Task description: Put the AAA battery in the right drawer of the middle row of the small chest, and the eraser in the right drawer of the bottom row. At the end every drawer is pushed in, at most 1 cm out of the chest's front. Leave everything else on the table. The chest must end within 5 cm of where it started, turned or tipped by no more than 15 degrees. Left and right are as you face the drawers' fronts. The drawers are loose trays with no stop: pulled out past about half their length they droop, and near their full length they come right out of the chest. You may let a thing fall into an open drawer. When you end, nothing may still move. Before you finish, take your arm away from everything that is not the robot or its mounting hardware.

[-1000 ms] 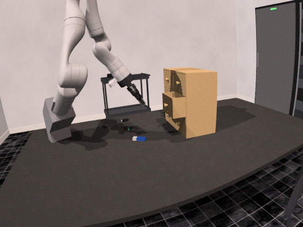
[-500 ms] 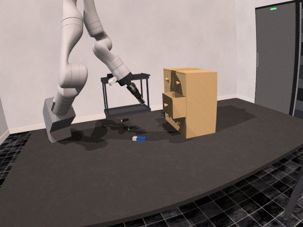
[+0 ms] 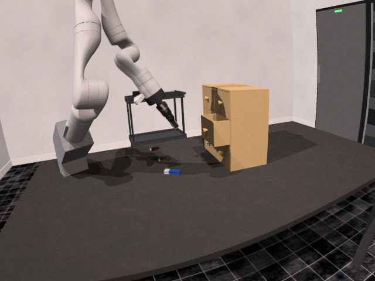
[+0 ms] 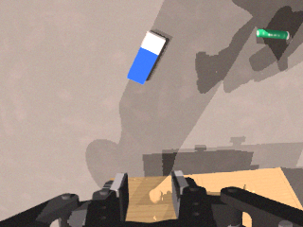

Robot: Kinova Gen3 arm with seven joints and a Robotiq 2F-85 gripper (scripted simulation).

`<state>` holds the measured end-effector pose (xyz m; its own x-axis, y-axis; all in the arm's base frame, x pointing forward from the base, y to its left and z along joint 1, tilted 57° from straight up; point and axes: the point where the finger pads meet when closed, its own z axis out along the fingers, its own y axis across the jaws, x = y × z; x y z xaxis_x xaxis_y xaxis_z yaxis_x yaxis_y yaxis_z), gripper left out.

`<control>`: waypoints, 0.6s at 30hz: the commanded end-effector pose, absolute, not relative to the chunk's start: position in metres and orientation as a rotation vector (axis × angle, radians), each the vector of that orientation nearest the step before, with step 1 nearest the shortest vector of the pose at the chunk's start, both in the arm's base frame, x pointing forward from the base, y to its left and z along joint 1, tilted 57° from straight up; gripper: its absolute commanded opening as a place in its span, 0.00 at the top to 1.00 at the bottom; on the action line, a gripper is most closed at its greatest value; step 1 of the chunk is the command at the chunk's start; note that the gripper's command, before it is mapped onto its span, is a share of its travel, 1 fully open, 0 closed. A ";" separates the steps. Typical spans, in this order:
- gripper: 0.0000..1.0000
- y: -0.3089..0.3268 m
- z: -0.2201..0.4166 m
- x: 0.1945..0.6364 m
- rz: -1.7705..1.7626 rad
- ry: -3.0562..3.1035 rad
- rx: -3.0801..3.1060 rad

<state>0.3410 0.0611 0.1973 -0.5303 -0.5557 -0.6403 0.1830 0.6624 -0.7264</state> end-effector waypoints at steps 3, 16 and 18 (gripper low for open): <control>0.67 0.067 0.196 0.340 -0.964 1.927 -0.300; 0.67 0.071 0.196 0.334 -0.970 1.963 -0.285; 0.67 0.071 0.197 0.331 -0.975 1.973 -0.280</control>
